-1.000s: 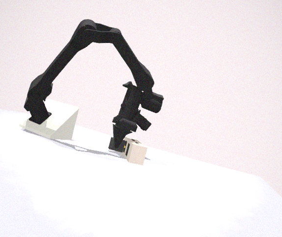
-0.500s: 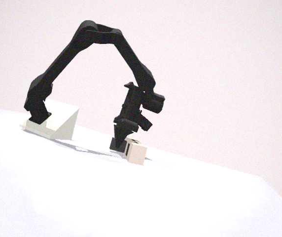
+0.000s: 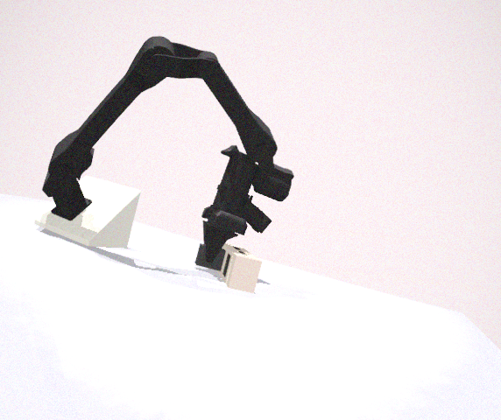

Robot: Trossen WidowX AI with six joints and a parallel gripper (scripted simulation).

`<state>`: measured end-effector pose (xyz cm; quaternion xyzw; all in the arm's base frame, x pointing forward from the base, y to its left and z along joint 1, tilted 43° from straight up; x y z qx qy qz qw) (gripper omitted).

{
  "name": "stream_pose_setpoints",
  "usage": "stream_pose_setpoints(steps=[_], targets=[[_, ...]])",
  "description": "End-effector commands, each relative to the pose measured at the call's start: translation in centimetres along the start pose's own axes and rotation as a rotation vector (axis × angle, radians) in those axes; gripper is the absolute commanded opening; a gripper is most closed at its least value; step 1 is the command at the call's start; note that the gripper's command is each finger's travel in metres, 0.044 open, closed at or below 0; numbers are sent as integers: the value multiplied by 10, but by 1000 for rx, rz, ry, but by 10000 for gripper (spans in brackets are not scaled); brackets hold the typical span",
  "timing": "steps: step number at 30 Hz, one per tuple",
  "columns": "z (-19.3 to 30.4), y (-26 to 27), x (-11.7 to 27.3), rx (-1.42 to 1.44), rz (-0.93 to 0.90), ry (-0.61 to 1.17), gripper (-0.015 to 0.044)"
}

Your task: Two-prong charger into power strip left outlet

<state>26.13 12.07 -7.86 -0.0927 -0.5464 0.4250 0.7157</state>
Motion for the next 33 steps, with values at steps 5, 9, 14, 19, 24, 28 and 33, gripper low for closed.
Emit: stream_pose_setpoints(steps=[5, 9, 14, 19, 24, 28, 33], targets=[[-7, 0, -1, -14, -3, -25, 0], [-6, 0, -1, -14, -3, -25, 0], [-5, 0, -1, -14, -3, -25, 0], [-5, 0, -1, -14, -3, -25, 0], [-4, 0, 0, -14, -3, -25, 0], [0, 0, -1, -4, -2, -6, 0], [0, 0, -1, -4, -2, -6, 0]])
Point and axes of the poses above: the point midway between the two fingers, 35 mm back from their tips, its own x axis back along the fingers, its own y axis across the jaws, z = x × y, the point moved 1 cm from there along x, back along the fingers, and after that the axes turned 6 degrees about -x, right-handed, at the moved point
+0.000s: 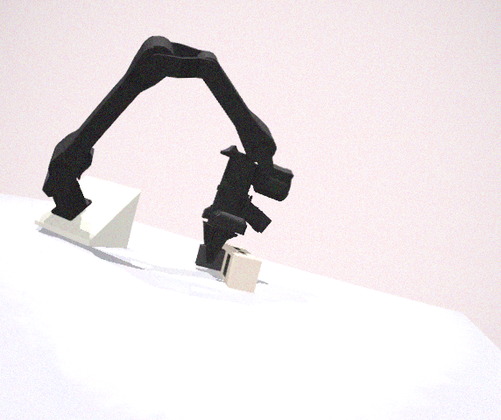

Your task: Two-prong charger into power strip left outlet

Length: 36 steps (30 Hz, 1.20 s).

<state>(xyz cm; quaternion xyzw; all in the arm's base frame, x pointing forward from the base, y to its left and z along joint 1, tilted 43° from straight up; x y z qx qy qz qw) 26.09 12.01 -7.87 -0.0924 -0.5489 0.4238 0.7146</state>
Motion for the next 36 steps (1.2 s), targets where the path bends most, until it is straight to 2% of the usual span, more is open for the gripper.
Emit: stream_pose_setpoints(steps=[1, 3, 20, 36], targets=[[0, 0, 0, -1, 0, -1, 0], [0, 0, 0, -1, 0, -1, 0], [0, 0, 0, -1, 0, -1, 440], [4, 0, 0, -4, -1, -8, 440]])
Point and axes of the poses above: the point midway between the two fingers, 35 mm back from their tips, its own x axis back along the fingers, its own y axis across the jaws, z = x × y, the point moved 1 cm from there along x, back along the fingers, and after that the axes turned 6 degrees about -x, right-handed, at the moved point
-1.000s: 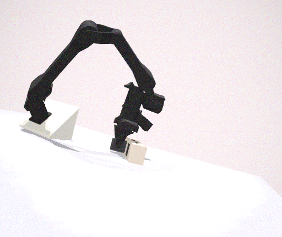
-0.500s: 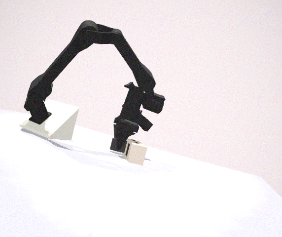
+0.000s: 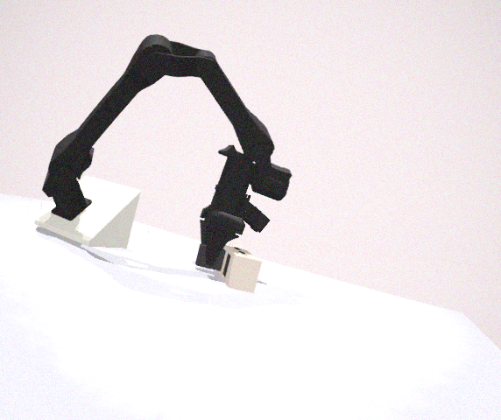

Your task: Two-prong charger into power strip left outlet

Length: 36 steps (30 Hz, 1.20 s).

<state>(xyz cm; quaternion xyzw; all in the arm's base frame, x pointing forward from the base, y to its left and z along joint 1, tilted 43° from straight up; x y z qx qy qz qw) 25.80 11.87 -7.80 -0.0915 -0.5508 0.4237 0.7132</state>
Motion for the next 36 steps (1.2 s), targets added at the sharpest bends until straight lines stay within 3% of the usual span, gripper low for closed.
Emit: stream_pose_setpoints(steps=[1, 36], targets=[[1, 0, 0, -4, -1, -3, 440], [19, -2, -1, -8, -1, -13, 440]])
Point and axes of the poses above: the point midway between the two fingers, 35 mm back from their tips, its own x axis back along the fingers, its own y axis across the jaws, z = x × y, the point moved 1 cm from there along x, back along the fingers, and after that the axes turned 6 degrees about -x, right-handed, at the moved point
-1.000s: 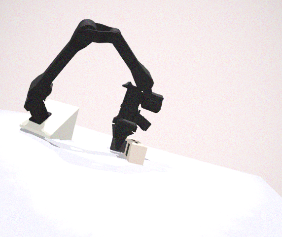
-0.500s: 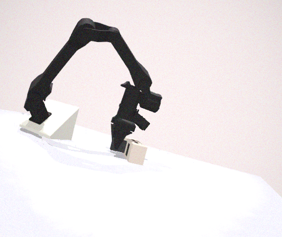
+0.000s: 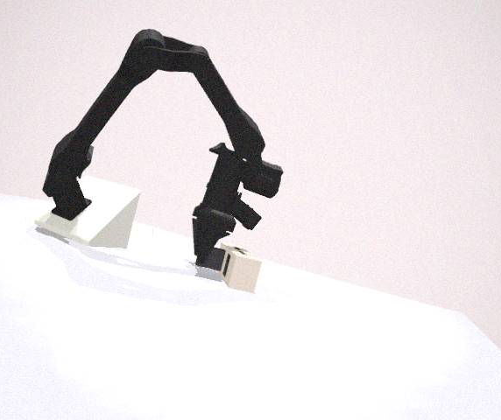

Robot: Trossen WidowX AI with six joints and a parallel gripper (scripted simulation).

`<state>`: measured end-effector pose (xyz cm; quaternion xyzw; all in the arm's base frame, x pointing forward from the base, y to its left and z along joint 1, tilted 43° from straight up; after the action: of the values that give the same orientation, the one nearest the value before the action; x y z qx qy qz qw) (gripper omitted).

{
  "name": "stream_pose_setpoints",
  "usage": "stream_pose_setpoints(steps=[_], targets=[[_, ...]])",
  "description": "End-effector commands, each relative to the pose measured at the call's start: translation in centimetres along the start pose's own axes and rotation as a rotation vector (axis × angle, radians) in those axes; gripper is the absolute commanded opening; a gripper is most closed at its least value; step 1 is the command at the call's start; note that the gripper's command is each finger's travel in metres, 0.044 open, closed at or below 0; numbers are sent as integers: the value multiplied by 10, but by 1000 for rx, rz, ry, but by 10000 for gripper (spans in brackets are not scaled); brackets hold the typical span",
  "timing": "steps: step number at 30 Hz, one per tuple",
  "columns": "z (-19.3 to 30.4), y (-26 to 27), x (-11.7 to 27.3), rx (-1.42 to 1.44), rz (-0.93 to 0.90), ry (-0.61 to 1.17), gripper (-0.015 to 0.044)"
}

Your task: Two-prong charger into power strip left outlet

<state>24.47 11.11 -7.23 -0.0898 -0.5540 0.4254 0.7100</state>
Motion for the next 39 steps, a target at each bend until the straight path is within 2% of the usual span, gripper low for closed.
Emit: stream_pose_setpoints(steps=[1, 39], targets=[[4, -1, 1, -9, -4, -3, 440], [46, -4, -4, -8, -4, -1, 440]])
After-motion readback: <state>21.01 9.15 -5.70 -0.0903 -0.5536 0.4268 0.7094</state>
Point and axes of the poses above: the point midway between the two fingers, 35 mm back from their tips, its own x axis back along the fingers, its own y axis across the jaws, z = x × y, the point moved 1 cm from there along x, back along the fingers, and after that the axes turned 6 degrees about -x, right-handed, at the moved point
